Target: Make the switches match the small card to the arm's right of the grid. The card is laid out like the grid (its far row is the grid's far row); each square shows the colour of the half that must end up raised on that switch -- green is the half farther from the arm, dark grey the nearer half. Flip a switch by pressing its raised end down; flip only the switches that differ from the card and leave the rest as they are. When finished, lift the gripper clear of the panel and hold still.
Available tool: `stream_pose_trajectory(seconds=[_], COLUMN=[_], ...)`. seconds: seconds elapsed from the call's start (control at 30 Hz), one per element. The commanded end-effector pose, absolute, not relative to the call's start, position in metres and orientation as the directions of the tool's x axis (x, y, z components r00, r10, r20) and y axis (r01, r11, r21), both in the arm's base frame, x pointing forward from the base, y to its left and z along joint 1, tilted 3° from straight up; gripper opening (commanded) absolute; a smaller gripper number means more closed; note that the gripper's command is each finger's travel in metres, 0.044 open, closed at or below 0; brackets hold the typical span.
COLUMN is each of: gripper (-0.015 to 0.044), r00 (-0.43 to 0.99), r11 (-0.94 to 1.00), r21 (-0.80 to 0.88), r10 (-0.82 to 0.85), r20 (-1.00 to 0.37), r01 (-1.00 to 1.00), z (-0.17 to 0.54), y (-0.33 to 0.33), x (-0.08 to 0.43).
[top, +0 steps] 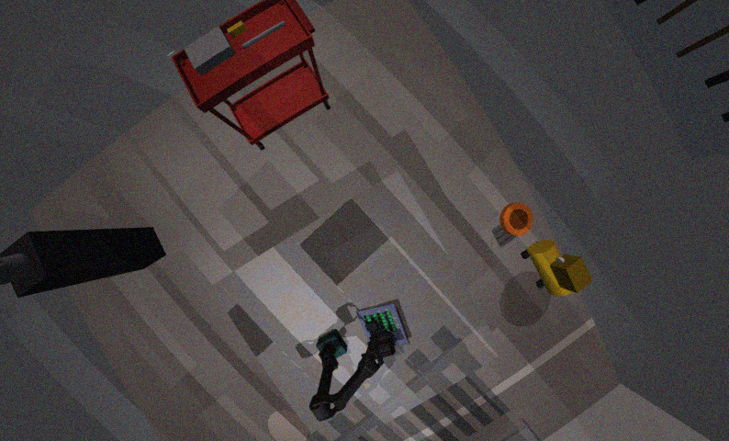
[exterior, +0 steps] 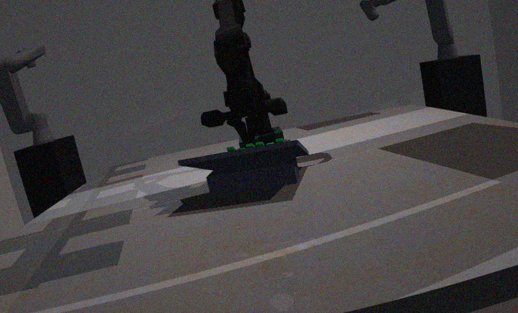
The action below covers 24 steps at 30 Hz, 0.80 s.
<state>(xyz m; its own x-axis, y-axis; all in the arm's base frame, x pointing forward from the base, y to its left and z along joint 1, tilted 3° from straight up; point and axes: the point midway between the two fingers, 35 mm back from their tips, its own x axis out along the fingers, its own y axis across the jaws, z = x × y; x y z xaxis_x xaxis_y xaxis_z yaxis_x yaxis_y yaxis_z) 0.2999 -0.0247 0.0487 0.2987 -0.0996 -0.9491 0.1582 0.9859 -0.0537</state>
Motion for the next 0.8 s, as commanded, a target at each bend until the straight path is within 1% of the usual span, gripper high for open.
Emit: stream_pose_trajectory(seconds=[0.0, 0.17, 0.3, 0.37, 0.5, 0.67, 0.77], gripper=[0.0, 0.0, 0.0, 0.0, 0.0, 0.0, 0.0], r00=[0.299, 0.298, 0.318, 0.322, 0.322, 0.319, 0.319], r11=[0.987, 0.986, 0.987, 0.987, 0.987, 0.987, 0.987], r21=[-0.052, -0.054, -0.051, -0.051, -0.051, -0.048, -0.047], r10=[-0.096, -0.099, -0.099, -0.099, -0.099, -0.095, -0.095], r20=[-0.949, -0.949, -0.943, -0.942, -0.942, -0.943, -0.943], r01=[0.153, 0.158, 0.154, 0.153, 0.153, 0.153, 0.153], z=[0.048, 0.05, 0.099, 0.108, 0.108, 0.095, 0.093], y=[-0.024, -0.024, -0.019, -0.018, -0.016, 0.023, 0.028], x=[0.3, 0.299, 0.283, 0.279, 0.278, 0.252, 0.247])
